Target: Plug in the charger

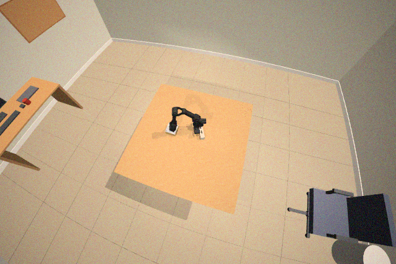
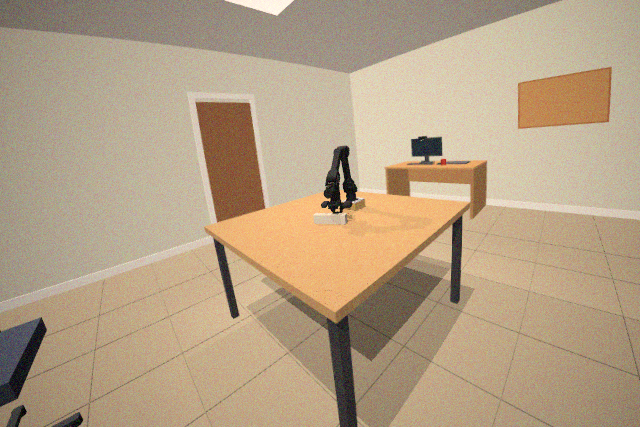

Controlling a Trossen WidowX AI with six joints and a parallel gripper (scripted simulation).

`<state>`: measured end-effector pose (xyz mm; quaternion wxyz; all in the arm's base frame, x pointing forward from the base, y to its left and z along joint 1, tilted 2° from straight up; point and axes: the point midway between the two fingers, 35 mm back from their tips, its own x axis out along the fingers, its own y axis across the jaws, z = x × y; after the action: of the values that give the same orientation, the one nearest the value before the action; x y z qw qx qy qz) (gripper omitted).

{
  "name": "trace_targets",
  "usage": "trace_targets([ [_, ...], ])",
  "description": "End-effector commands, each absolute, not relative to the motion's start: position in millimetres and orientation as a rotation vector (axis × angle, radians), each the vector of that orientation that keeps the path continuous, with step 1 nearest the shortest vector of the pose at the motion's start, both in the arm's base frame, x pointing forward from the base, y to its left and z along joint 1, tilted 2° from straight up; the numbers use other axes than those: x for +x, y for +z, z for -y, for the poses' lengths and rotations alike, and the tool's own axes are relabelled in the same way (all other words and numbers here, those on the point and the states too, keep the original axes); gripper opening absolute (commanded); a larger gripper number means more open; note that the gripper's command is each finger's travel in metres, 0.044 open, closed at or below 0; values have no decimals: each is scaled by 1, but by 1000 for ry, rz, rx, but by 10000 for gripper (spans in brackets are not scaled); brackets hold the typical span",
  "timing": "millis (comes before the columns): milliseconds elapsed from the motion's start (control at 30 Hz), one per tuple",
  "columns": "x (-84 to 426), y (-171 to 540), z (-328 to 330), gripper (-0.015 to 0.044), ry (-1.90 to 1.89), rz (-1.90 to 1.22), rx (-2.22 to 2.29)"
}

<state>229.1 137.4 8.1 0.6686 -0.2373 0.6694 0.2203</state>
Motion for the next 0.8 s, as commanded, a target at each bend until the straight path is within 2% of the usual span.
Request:
trace_targets([
  [0, 231, 9, -139, 0, 497, -1508, -528],
  [767, 234, 9, -142, 0, 497, -1508, -528],
])
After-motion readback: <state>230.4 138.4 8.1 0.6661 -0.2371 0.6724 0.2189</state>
